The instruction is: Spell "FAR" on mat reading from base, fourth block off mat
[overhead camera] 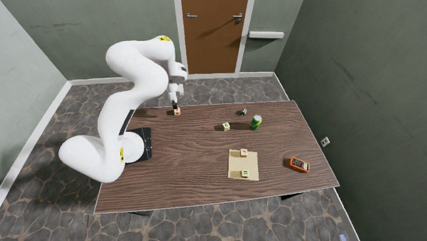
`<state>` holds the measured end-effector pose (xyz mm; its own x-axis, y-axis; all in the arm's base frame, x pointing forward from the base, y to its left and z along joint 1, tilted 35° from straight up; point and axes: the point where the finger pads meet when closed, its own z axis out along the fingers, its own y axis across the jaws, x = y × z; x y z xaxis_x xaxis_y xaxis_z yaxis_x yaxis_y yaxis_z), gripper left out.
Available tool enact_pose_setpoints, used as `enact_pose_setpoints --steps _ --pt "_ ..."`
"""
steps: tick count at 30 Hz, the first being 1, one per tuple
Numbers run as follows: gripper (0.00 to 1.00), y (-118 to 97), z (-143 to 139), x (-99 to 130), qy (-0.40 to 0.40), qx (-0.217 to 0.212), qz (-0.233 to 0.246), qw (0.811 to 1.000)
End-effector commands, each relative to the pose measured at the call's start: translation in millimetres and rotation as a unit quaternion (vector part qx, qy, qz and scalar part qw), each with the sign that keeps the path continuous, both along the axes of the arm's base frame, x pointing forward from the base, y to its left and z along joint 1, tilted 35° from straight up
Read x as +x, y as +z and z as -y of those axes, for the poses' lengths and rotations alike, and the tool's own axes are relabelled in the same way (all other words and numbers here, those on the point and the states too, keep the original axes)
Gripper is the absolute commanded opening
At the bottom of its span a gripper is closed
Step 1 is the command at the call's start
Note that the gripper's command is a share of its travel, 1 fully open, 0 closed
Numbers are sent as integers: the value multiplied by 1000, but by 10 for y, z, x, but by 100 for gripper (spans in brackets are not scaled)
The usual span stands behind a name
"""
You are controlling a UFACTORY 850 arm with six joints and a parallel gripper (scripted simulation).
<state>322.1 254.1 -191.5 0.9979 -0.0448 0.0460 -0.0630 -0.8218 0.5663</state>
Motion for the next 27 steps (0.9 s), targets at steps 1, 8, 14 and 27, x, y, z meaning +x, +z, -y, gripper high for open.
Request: enact_pose_setpoints --steps 1,8,14,27 --pt "87 4 -11 6 0 1 1 1000" --pt "87 4 -11 6 0 1 1 1000" --pt "87 4 -11 6 0 1 1 1000" --pt "87 -24 7 8 0 0 1 1000"
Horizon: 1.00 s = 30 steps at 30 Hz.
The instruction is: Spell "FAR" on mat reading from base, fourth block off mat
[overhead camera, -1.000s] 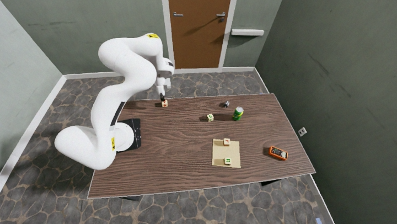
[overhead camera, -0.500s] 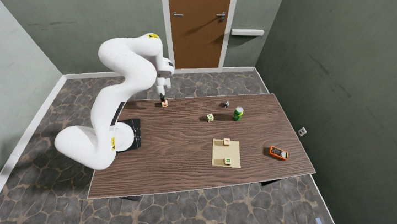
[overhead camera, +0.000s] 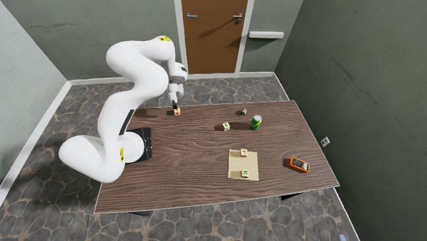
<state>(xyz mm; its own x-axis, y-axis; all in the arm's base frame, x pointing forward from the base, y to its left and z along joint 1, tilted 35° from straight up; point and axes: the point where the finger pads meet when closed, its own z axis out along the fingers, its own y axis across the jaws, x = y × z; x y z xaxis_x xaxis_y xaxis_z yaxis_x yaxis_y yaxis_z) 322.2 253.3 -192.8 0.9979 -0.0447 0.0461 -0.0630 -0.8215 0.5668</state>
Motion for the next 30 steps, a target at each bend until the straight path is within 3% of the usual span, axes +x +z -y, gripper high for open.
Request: enact_pose_setpoints --steps 1,30 --pt "87 -18 3 8 0 0 1 1000" --pt "87 -304 188 26 0 0 1 1000"
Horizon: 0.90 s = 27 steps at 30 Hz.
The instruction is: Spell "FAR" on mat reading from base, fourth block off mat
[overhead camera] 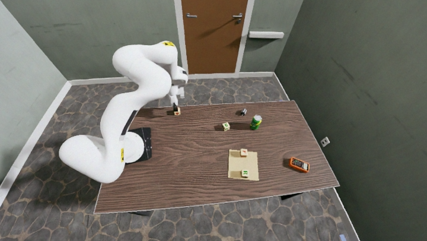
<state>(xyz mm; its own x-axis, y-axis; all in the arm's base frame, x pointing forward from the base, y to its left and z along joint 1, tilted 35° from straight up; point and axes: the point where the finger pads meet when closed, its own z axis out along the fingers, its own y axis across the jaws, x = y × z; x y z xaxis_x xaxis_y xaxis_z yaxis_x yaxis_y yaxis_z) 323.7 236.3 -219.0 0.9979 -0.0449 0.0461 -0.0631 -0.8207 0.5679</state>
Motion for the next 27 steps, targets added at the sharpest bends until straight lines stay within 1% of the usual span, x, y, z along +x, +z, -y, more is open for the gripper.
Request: enact_pose_setpoints --steps 1,14,27 --pt "87 -52 24 11 0 1 1 1000" --pt "87 -135 78 16 0 1 1 1000" --pt "87 -150 88 17 0 1 1 1000"
